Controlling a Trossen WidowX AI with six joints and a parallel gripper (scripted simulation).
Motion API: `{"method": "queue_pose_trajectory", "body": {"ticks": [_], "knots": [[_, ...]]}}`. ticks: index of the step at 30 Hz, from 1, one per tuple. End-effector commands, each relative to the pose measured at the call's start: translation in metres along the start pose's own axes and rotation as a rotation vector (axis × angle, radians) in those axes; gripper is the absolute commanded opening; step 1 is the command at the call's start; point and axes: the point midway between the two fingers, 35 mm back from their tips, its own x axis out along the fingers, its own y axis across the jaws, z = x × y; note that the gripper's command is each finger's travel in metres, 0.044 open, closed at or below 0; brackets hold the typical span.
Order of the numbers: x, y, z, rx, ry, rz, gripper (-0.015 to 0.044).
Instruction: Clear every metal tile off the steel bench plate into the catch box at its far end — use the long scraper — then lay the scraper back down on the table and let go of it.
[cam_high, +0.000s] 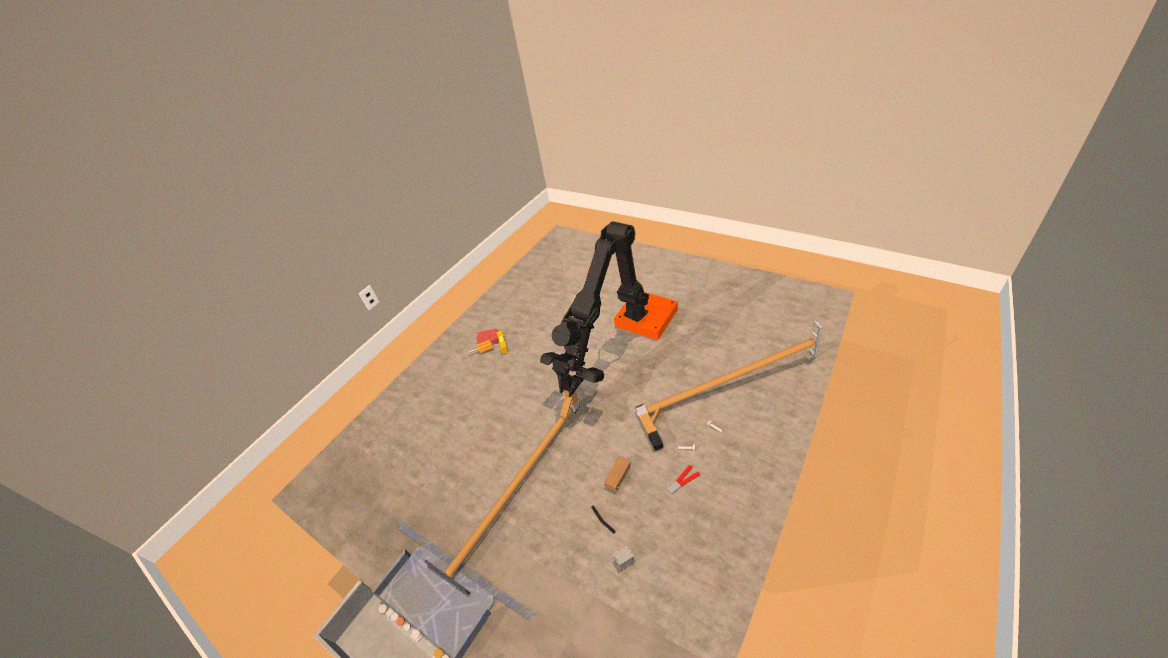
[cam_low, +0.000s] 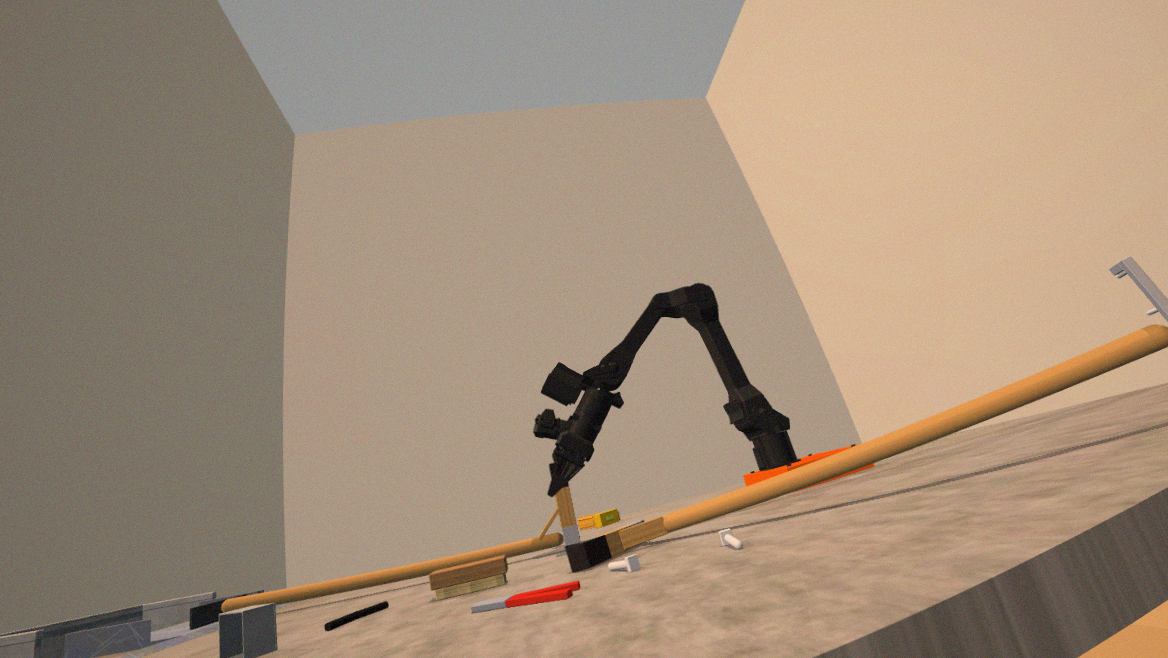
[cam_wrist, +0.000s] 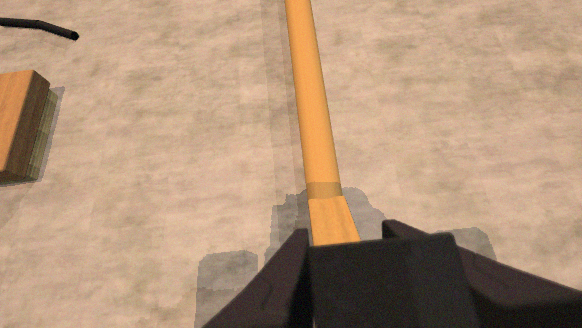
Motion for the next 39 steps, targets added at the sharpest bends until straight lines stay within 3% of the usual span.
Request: {"method": "queue_pose_trajectory", "body": {"ticks": [1, 39], "knots": [[0.005, 0.000, 0.012, 0.003, -0.013, -0.002, 0.0000], [0.036, 0.001, 0.059, 0.003, -0.019, -0.002, 0.0000]]}}
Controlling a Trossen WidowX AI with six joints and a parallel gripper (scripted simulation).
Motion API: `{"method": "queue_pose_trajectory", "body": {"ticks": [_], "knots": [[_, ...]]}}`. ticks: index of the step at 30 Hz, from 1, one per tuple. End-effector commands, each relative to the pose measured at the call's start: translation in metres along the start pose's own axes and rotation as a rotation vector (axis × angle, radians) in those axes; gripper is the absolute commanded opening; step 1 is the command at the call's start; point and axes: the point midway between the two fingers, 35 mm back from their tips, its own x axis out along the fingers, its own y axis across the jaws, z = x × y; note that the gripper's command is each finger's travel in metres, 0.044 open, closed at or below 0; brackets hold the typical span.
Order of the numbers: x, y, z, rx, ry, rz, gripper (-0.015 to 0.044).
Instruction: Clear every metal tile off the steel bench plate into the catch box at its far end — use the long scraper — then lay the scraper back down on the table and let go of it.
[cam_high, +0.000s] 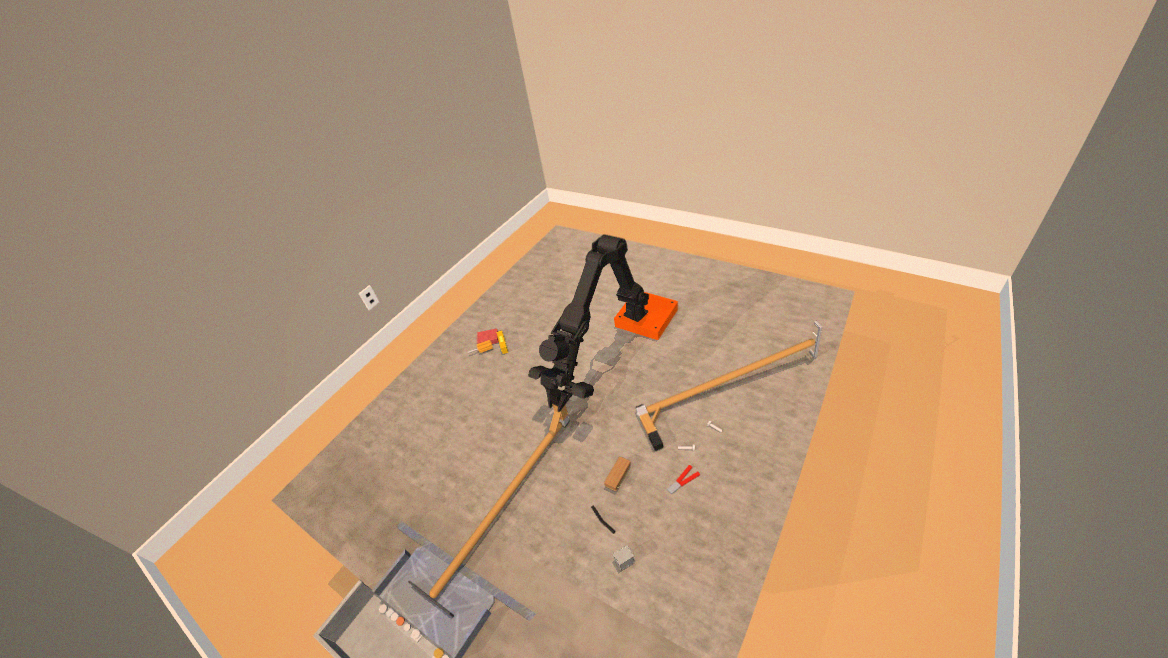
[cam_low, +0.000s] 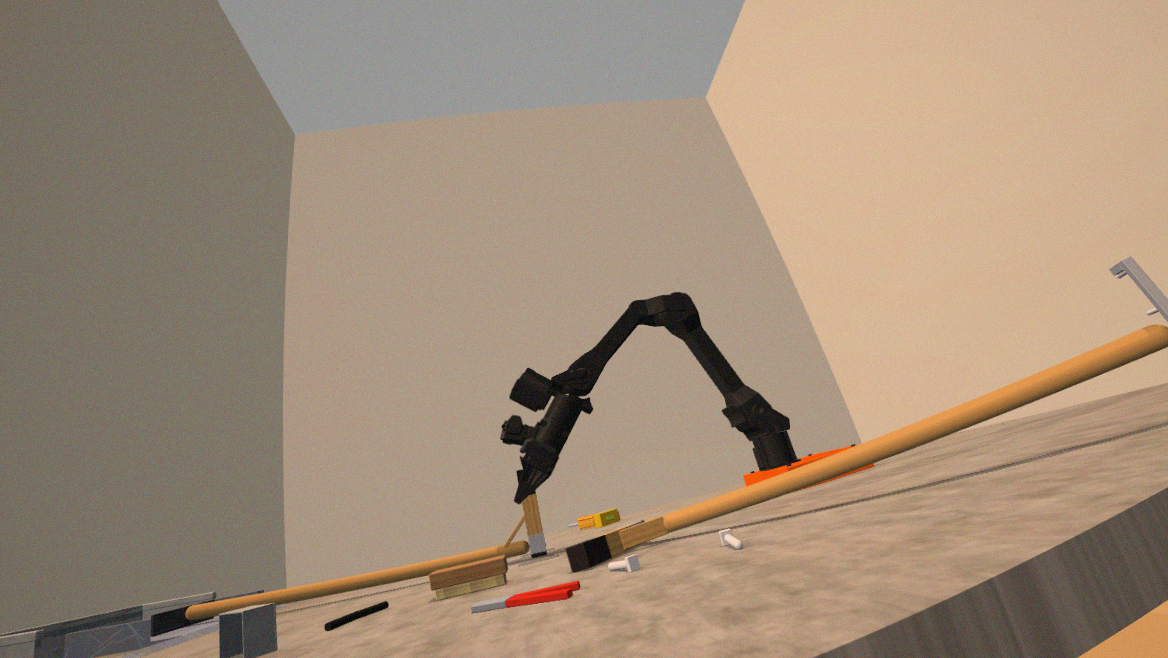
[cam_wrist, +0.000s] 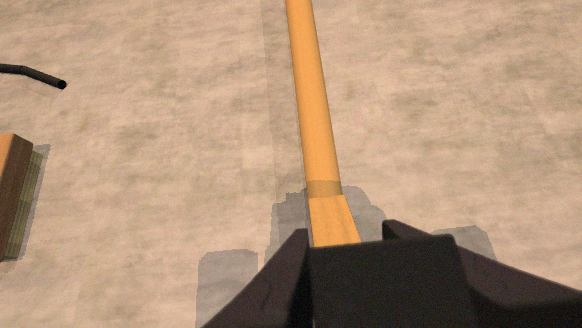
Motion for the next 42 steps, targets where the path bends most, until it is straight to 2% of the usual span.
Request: {"method": "queue_pose_trajectory", "body": {"ticks": [1, 40, 42], "knots": [[0.002, 0.000, 0.012, 0.003, -0.017, -0.003, 0.0000], [0.038, 0.002, 0.054, 0.004, -0.022, -0.003, 0.0000], [0.036, 0.002, 0.046, 0.000, -0.009, 0.000, 0.0000]]}}
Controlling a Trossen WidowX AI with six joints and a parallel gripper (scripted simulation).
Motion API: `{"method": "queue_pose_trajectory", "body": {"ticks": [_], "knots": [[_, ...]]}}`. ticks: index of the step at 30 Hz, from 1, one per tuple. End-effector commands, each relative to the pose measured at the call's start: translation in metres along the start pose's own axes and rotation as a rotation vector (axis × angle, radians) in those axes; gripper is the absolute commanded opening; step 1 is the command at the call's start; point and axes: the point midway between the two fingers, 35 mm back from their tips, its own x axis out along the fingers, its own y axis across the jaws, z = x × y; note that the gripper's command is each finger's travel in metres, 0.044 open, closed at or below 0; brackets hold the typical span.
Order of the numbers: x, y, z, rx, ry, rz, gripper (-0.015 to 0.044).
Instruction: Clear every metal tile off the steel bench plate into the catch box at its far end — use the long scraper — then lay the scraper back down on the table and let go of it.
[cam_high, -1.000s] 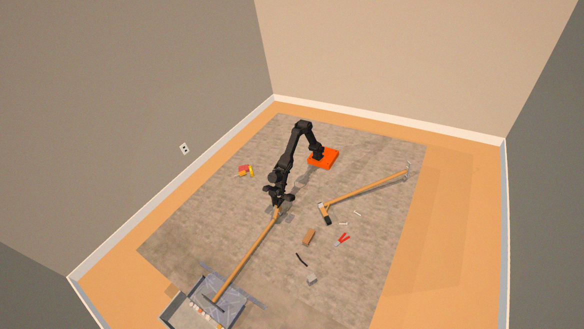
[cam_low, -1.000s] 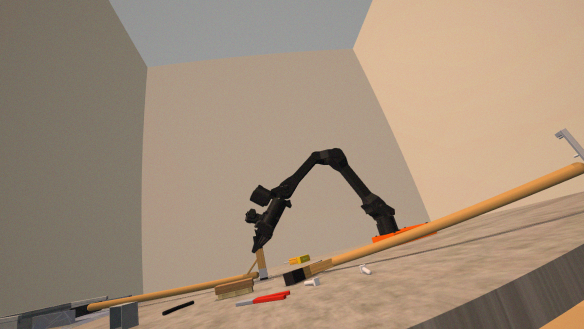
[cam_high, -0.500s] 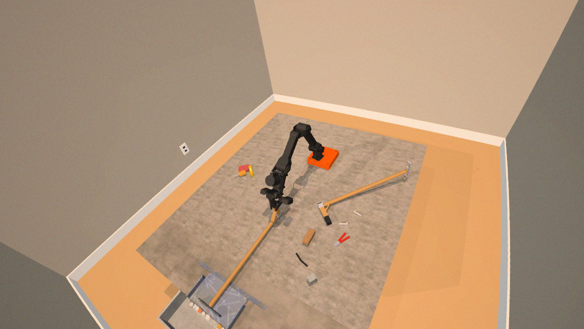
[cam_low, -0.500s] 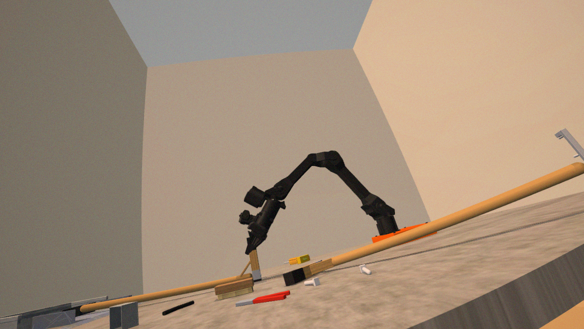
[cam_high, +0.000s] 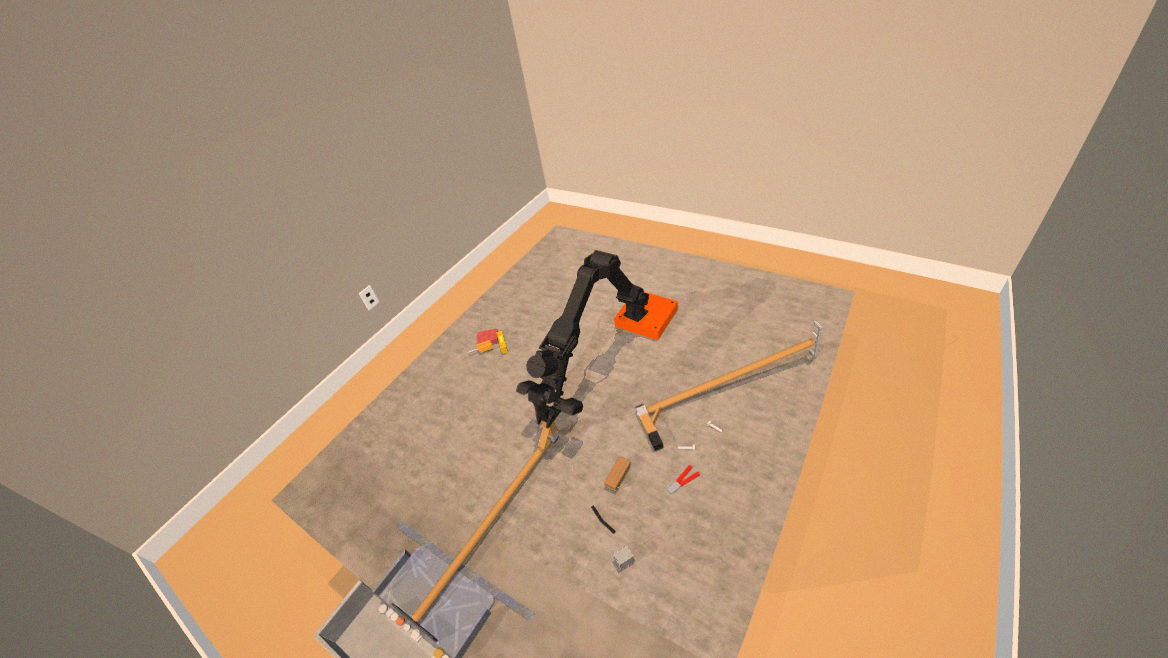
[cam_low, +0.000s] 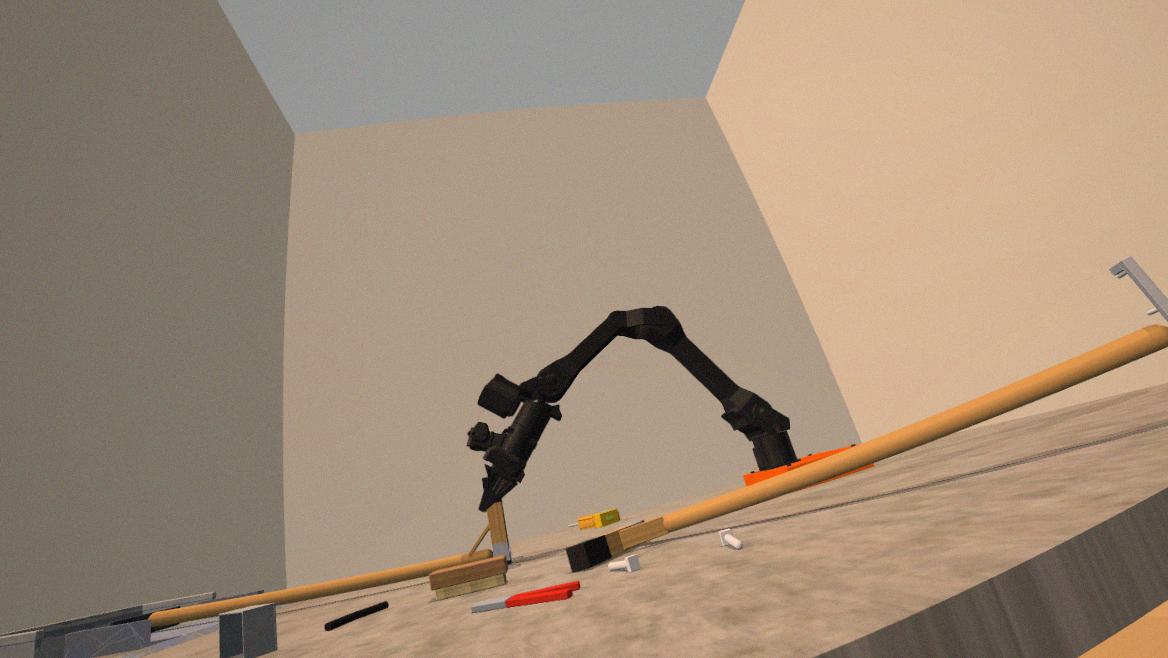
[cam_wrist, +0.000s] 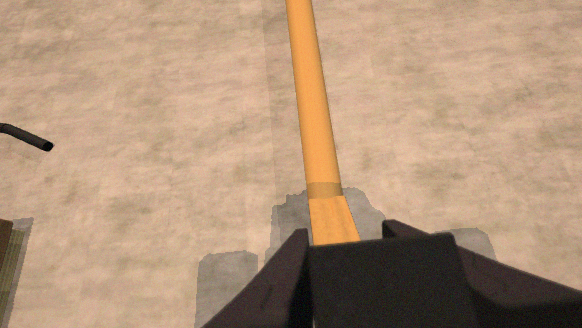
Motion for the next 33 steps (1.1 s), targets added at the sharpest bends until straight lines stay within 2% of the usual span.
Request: {"method": "queue_pose_trajectory", "body": {"ticks": [1, 16, 33], "knots": [[0.000, 0.000, -0.001, 0.000, 0.001, 0.000, 0.0000], [0.000, 0.000, 0.000, 0.001, -0.004, -0.001, 0.0000], [-0.020, 0.000, -0.012, 0.001, -0.004, -0.001, 0.0000]]}}
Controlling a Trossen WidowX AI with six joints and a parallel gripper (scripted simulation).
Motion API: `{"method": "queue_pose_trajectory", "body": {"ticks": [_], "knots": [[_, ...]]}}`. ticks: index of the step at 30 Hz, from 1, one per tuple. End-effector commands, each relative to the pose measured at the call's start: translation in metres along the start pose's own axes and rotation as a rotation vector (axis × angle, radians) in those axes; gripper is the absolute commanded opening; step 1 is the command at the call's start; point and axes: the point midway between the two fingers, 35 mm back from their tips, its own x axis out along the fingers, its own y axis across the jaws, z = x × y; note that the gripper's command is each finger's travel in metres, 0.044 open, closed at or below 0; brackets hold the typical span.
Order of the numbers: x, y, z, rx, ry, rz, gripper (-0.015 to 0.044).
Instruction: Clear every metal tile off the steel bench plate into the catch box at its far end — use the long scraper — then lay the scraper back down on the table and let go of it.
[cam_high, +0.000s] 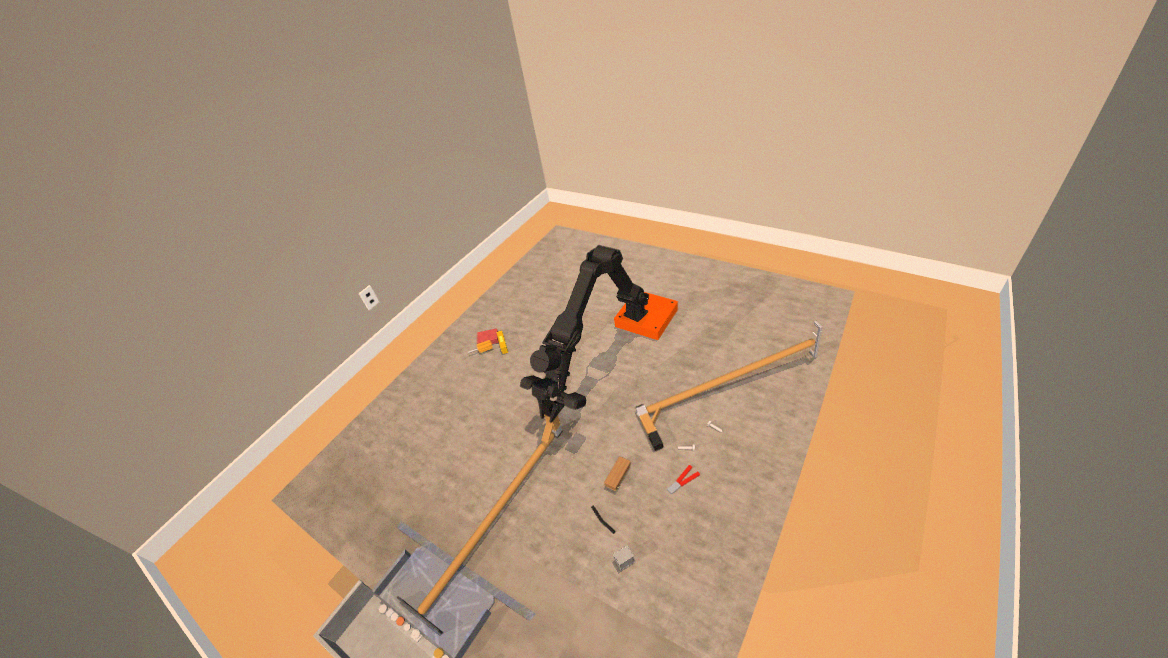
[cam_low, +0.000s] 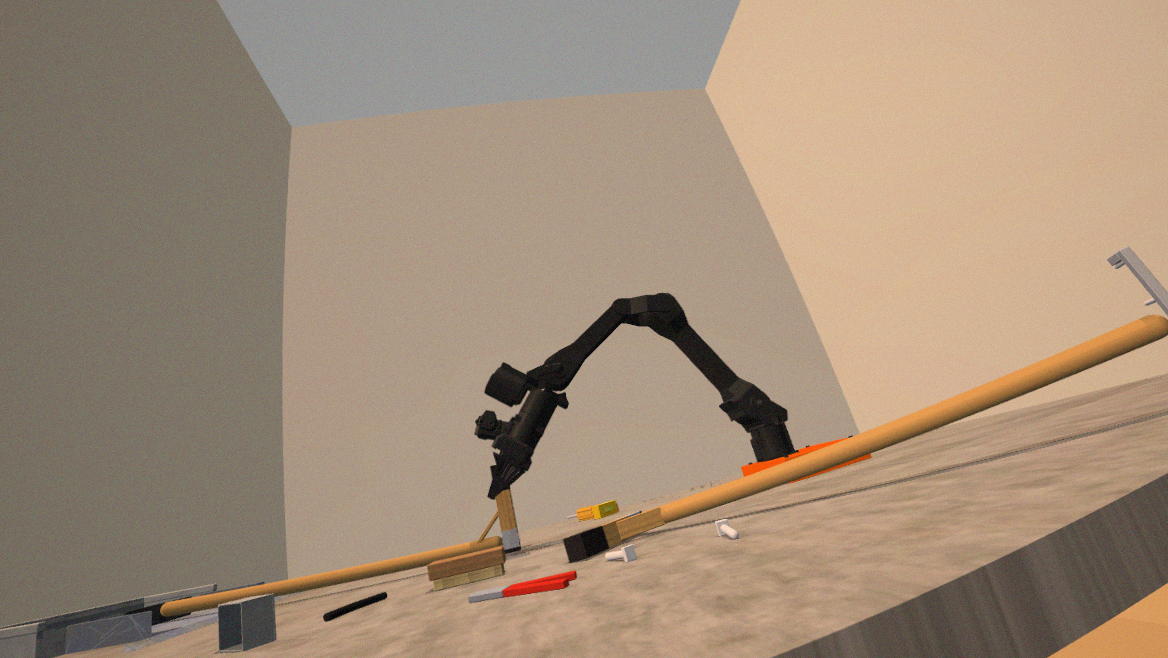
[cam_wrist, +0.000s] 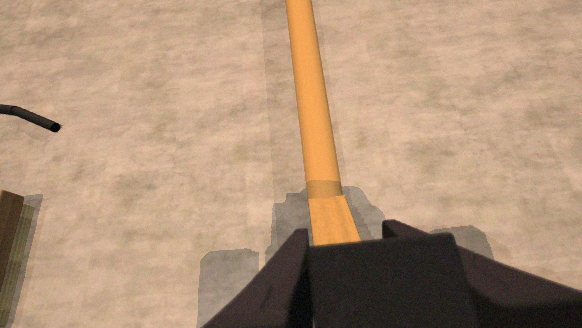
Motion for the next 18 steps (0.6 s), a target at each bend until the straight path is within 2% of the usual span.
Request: {"method": "queue_pose_trajectory", "body": {"ticks": [1, 18], "knots": [[-0.008, 0.000, -0.001, 0.001, -0.010, -0.001, 0.0000], [-0.028, 0.000, -0.017, 0.002, -0.011, -0.001, 0.0000]]}}
